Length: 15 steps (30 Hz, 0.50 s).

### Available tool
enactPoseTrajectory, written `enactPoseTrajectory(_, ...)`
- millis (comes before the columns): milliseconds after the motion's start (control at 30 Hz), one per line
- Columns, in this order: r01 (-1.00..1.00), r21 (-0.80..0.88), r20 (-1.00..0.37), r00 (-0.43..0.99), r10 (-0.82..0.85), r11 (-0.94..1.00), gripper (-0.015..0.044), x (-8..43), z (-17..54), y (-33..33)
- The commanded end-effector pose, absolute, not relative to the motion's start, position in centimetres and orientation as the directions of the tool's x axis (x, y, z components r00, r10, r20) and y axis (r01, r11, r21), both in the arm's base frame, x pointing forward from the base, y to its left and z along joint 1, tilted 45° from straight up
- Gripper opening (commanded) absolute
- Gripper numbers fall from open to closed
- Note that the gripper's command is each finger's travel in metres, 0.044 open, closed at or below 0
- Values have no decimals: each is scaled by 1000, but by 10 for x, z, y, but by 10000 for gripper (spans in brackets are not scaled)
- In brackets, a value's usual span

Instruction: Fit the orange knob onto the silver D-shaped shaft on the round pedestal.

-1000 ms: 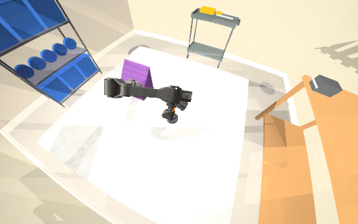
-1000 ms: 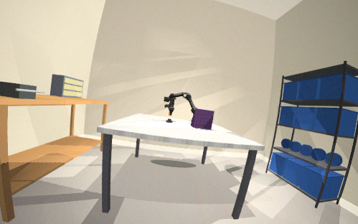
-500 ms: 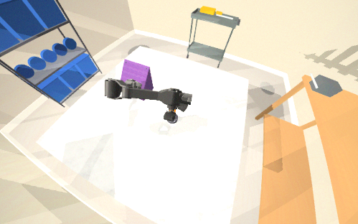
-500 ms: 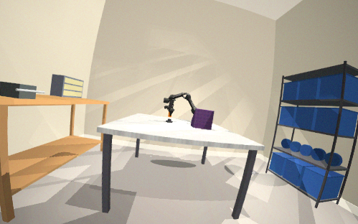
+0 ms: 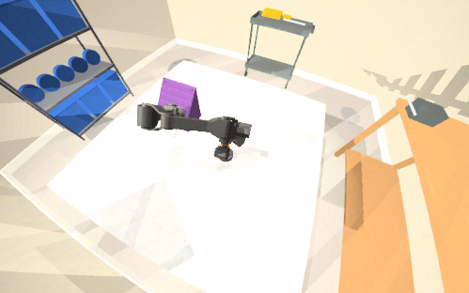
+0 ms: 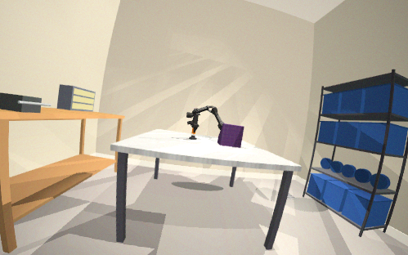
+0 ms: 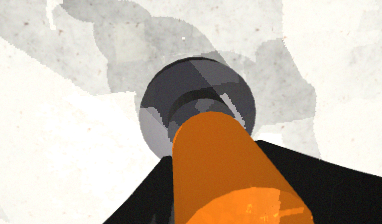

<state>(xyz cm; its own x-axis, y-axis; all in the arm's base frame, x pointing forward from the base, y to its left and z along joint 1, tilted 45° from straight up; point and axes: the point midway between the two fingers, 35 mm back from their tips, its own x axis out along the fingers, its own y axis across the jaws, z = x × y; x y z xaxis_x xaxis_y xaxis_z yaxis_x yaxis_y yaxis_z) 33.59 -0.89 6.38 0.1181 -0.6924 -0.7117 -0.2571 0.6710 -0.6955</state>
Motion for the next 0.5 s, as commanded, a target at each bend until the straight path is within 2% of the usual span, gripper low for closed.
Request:
enactPoseTrajectory(0, -261, -698, -709, 123, -694, 667, 0, 335, 63, -5)
enactPoseTrajectory(467, -261, -698, -709, 123, -694, 667, 0, 335, 61, -10)
